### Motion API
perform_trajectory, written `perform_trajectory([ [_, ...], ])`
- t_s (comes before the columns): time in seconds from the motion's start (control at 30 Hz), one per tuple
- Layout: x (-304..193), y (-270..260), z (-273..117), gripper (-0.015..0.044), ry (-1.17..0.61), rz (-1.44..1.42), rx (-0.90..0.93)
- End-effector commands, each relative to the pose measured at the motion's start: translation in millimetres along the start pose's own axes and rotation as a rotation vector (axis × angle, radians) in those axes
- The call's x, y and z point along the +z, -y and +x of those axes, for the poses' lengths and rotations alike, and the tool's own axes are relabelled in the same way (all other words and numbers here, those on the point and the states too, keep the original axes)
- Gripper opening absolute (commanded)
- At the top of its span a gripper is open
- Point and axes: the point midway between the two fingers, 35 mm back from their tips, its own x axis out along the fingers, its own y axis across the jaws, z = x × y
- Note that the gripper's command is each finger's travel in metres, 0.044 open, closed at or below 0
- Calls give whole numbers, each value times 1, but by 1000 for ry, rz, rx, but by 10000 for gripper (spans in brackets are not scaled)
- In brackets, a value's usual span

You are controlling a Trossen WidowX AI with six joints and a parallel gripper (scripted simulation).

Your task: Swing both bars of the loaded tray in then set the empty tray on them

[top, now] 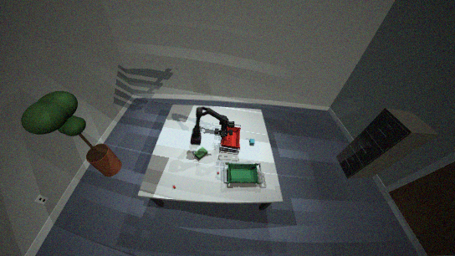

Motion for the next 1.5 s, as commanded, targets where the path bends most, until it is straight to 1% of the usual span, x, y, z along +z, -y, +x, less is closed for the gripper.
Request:
perform_trajectory([
  [0.0,0,7,5,0,0,0,-28],
  [1.37,0,7,5,0,0,0,-28],
  [1.4,0,0,1,0,0,0,-2],
  [1.47,0,2,3,0,0,0,-5],
])
